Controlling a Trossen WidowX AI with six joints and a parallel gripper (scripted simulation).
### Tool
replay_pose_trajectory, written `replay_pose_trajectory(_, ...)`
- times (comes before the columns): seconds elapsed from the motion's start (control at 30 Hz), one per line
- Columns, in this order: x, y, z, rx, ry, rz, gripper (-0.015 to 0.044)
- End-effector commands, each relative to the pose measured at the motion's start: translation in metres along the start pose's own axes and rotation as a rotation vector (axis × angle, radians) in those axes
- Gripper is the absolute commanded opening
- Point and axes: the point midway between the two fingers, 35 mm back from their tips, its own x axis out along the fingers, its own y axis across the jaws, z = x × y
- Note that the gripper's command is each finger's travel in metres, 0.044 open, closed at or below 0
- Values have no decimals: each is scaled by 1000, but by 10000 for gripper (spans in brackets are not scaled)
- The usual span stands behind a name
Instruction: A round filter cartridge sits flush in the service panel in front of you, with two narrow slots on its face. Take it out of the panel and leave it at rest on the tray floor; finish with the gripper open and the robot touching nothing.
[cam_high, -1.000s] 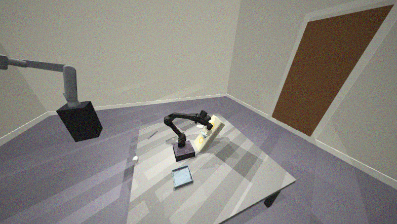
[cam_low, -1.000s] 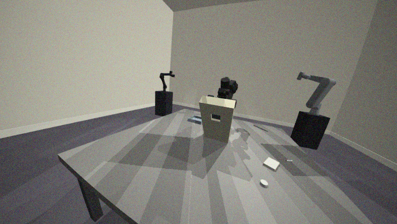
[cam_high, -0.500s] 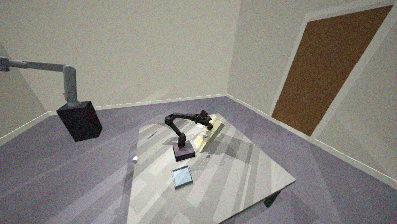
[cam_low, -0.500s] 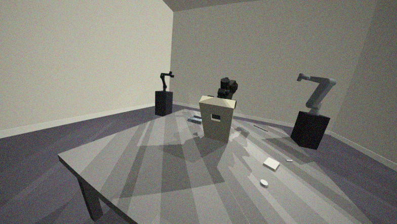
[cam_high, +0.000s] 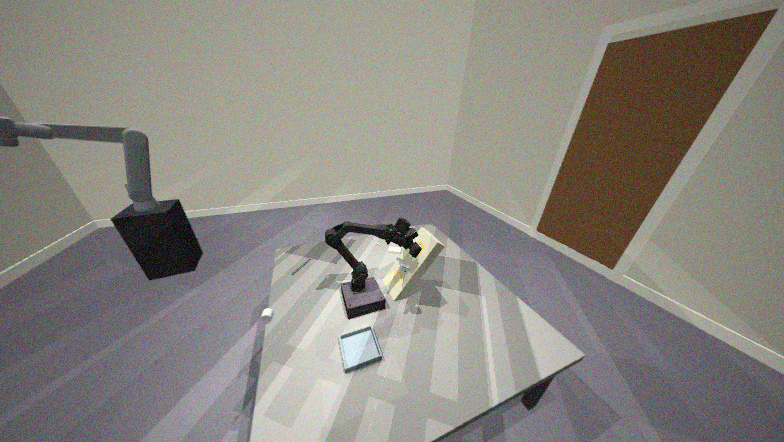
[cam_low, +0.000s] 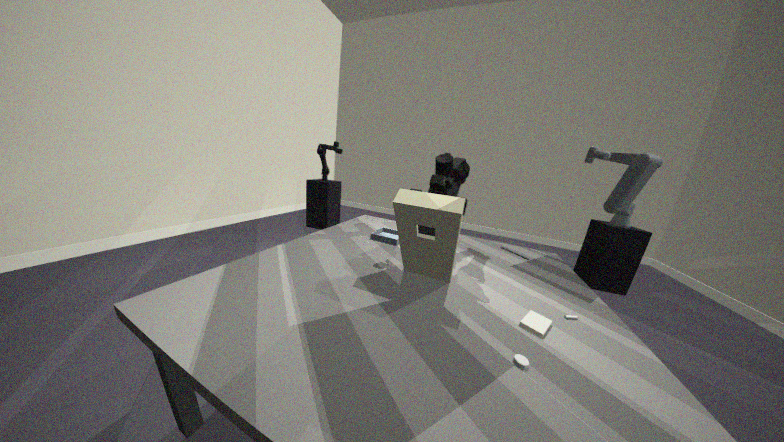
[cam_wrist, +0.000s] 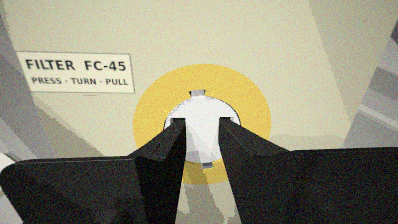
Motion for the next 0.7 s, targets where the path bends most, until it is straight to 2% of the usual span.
replay_pose_trajectory(0.0, 0, 0, 0, 0, -1, -1, 61)
replay_pose_trajectory(0.07, 0, 0, 0, 0, -1, -1, 47)
replay_pose_trajectory(0.13, 0, 0, 0, 0, -1, -1, 0)
replay_pose_trajectory(0.3, 2, 0, 0, 67, 0, -2, 0)
replay_pose_trajectory(0.67, 4, -1, 0, 442, 1, -3, 0)
